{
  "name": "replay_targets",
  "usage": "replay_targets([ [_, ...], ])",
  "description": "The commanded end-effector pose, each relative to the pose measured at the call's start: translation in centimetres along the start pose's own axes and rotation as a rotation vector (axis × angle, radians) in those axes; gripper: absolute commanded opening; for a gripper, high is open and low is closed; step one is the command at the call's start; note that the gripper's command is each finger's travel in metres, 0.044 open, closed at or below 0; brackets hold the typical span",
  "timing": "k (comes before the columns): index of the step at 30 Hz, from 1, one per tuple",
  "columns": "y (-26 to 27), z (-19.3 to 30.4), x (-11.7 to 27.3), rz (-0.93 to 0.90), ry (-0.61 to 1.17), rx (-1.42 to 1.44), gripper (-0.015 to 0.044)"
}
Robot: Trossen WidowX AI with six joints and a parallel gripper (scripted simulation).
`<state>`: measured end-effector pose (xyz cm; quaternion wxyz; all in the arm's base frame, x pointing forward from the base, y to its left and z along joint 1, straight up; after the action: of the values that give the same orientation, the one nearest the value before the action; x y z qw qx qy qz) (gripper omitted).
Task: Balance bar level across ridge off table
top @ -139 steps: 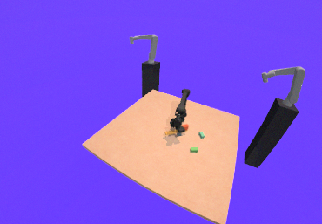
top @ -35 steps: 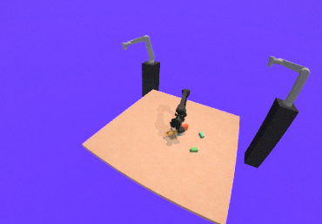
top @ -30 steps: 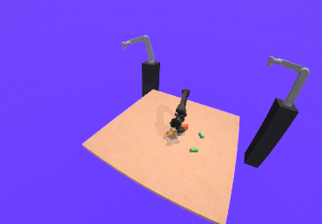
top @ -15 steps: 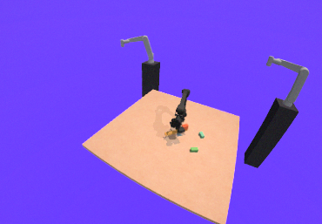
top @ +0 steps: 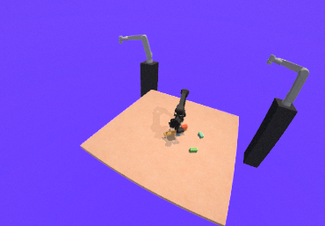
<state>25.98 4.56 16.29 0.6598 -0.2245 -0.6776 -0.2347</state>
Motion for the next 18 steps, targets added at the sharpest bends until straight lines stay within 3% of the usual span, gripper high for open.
replay_targets([
  [1,0.0,0.01,-0.02,0.001,0.001,0.0,0.0171],
  [18,0.0,0.01,-0.02,0.001,0.001,0.0,0.0185],
])
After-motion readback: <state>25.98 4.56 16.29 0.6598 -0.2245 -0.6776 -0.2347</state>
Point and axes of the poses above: the point midway between the two fingers, 35 mm back from their tips, its own x axis back along the fingers, its own y axis across the jaws, z = x × y, the point moved 7 cm from there along x, back along the fingers, and after that the axes turned 4 degrees about x, right-handed, at the moved point
